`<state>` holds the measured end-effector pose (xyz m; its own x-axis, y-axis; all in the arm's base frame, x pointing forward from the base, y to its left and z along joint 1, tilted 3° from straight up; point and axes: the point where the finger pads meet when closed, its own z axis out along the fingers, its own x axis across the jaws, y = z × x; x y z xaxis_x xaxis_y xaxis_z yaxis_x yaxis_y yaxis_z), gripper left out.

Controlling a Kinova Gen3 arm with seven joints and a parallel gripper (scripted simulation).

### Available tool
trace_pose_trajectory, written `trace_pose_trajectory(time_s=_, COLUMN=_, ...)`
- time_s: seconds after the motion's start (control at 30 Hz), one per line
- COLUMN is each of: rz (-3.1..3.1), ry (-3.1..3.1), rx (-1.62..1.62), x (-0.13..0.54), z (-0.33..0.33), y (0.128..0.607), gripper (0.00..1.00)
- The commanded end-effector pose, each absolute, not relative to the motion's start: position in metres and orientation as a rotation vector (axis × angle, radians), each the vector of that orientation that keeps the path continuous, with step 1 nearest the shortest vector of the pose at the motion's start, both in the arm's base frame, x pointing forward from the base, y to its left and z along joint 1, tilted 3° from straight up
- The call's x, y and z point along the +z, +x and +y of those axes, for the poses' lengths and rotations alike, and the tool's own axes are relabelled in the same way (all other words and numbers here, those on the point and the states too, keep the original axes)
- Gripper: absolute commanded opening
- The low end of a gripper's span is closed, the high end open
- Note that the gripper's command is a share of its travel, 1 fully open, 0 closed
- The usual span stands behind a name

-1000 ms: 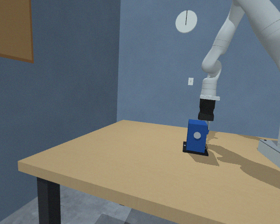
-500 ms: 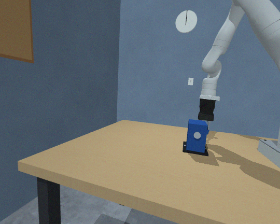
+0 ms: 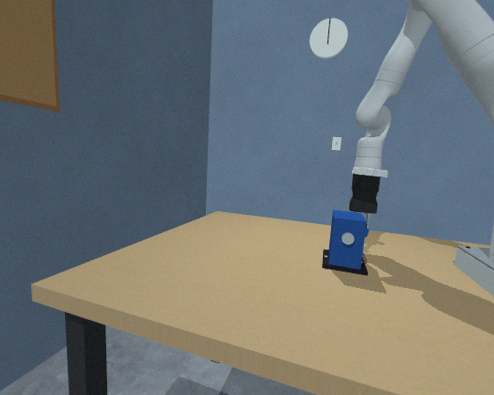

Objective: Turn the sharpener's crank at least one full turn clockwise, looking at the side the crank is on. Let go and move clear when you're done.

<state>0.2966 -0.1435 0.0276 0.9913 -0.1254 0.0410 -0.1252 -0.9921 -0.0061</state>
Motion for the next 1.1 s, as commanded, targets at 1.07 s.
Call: trace_pose_trajectory(time_s=1.07, rz=0.184, ry=-3.136, rx=-0.078, x=0.065, z=-0.145, y=0.306, gripper=0.00)
